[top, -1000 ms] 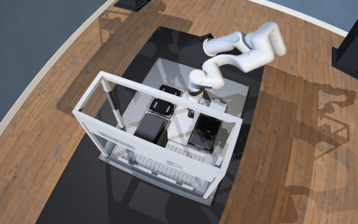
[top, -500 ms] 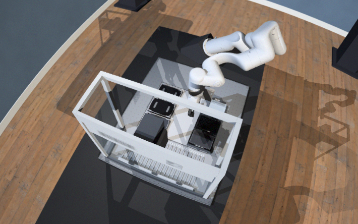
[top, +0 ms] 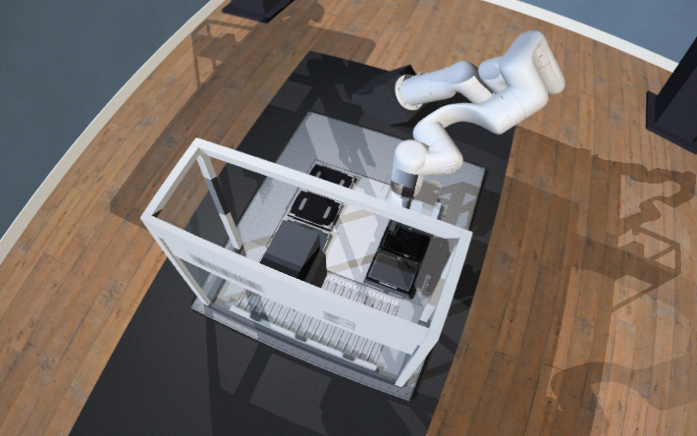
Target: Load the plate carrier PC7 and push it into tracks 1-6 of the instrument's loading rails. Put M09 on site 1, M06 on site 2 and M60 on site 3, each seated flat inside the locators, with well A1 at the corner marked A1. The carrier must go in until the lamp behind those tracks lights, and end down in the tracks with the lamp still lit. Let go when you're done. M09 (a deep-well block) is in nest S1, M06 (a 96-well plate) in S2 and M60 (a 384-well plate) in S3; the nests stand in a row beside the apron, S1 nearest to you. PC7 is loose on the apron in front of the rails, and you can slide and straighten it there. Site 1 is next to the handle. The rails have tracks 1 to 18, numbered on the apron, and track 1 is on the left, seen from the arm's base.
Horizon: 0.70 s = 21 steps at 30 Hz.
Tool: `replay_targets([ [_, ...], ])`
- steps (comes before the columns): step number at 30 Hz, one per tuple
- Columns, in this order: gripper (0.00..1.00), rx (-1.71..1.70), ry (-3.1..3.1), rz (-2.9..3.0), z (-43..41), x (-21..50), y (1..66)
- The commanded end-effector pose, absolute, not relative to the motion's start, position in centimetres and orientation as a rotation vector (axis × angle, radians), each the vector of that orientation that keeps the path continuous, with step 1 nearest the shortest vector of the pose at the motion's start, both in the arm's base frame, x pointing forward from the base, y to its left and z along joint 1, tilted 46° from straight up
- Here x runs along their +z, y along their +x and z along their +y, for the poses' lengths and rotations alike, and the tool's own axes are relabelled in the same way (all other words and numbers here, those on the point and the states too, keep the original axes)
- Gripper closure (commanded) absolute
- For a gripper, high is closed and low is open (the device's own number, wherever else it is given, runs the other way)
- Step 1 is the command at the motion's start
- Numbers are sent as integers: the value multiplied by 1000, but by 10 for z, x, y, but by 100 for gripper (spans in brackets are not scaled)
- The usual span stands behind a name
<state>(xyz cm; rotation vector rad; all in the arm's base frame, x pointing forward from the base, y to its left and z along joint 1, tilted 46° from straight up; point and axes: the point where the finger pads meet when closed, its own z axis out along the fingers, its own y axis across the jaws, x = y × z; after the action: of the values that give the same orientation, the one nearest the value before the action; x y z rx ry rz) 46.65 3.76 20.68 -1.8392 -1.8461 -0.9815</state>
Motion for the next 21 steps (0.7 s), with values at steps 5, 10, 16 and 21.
replay_targets([
  [5,0,-984,-1846,-1845,56,227,465],
  [10,0,-984,-1846,-1845,74,245,463],
  [16,0,-985,-1846,-1845,96,265,460],
  [21,0,-985,-1846,-1845,107,275,459],
])
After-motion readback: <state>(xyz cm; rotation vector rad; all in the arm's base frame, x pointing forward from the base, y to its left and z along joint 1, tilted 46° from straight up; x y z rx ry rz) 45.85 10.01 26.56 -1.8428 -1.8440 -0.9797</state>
